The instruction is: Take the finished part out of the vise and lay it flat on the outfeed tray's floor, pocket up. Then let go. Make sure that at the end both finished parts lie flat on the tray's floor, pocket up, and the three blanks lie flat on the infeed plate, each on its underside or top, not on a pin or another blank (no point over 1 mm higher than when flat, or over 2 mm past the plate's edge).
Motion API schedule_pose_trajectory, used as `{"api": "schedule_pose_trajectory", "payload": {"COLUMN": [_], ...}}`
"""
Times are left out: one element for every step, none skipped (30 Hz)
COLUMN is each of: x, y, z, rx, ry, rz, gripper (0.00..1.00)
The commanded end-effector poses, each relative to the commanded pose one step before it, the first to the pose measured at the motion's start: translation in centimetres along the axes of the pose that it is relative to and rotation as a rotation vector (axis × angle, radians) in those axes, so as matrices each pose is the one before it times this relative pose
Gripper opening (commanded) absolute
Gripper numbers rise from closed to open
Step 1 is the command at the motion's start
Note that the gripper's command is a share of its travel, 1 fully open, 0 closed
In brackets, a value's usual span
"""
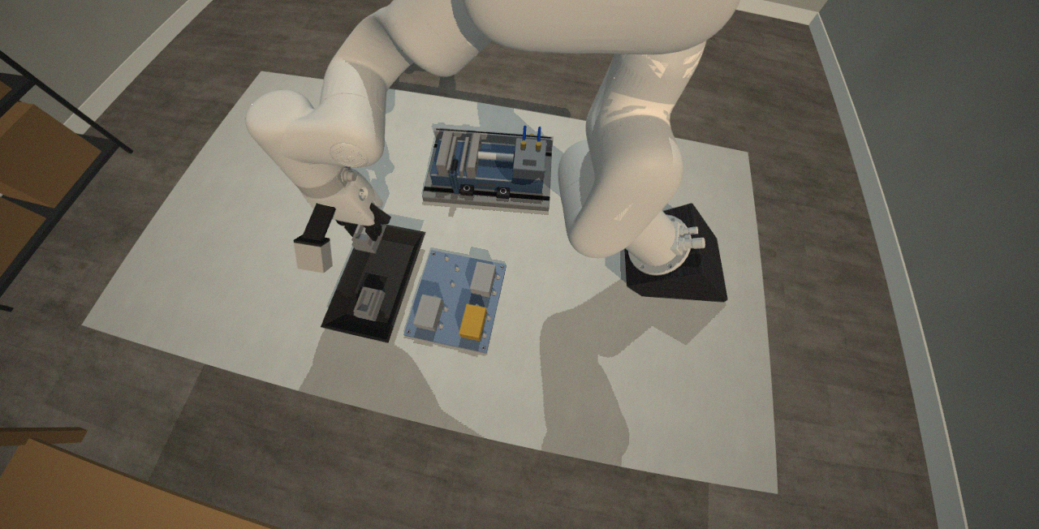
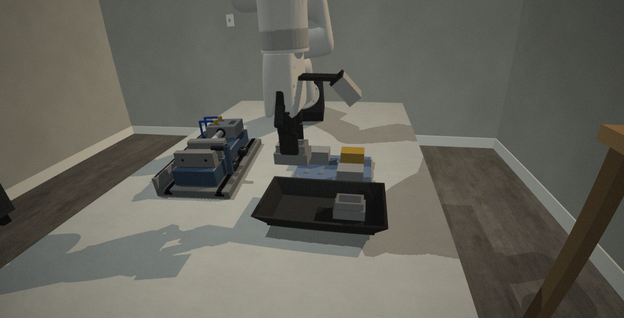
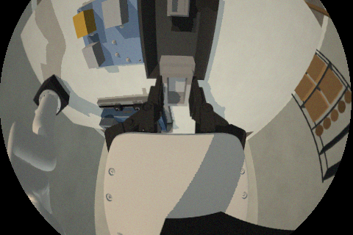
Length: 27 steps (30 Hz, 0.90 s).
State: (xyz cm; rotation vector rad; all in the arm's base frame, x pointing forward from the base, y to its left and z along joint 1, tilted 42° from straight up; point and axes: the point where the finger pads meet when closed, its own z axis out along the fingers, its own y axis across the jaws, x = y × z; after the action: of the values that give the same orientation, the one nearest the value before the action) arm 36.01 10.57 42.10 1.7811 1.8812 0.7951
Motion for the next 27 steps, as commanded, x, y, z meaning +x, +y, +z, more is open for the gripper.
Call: {"api": "schedule_pose_trajectory", "payload": {"x": [0.022,0.000,0.000,0.000,0.000,0.000,0.000,-0.001,0.000,0.000,0.000,0.000,0.000,-0.001,0.000,0.000,-0.001,0.000,0.000,-0.001,0.000,0.000,-0.001,0.000,-0.001,0.000,0.000], "y": [0.131,0.000,0.000,0.001,0.001,0.001,0.000,0.000,0.000,0.000,0.001,0.001,0.001,0.000,0.002,0.001,0.000,0.001,0.001,0.000,0.002,0.001,0.000,0.002,0.001,0.000,0.000], "z": [0.035,0.070,0.076,0.082,0.089,0.096,0.103,0.110,0.000,0.000,0.117,0.124,0.131,0.137,0.144,0.150,0.155,0.161,0.166,0.171,0.176,0.181,0.185,0.189,0.192,0.000,0.000], "rx": [-0.00378,0.00005,0.00005,0.00000,0.00000,0.00000,0.00000,0.00000,0.00000,0.00000,0.00000,0.00000,0.00000,0.00000,0.00000,0.00000,0.00000,0.00000,0.00000,0.00000,0.00000,0.00000,0.00000,0.00000,0.00000,0.00000,0.00000], "ry": [0.00111,0.00001,0.00001,0.00000,0.00000,0.00000,0.00000,0.00000,0.00000,0.00000,0.00000,0.00000,0.00000,0.00000,0.00000,0.00000,0.00000,0.00000,0.00000,0.00000,0.00000,0.00000,0.00000,0.00000,0.00000,0.00000,0.00000], "rz": [0.00053,0.00009,0.00009,0.00000,0.00000,0.00000,0.00000,0.00000,0.00000,0.00000,0.00000,0.00000,0.00000,0.00000,0.00000,0.00000,0.00000,0.00000,0.00000,0.00000,0.00000,0.00000,0.00000,0.00000,0.00000,0.00000,0.00000], "gripper": [0.00,0.00,0.00,0.00,0.00,0.00,0.00,0.00,0.00,0.00,0.00,0.00,0.00,0.00,0.00,0.00,0.00,0.00,0.00,0.00,0.00,0.00,0.00,0.00,0.00,0.00,0.00]}}
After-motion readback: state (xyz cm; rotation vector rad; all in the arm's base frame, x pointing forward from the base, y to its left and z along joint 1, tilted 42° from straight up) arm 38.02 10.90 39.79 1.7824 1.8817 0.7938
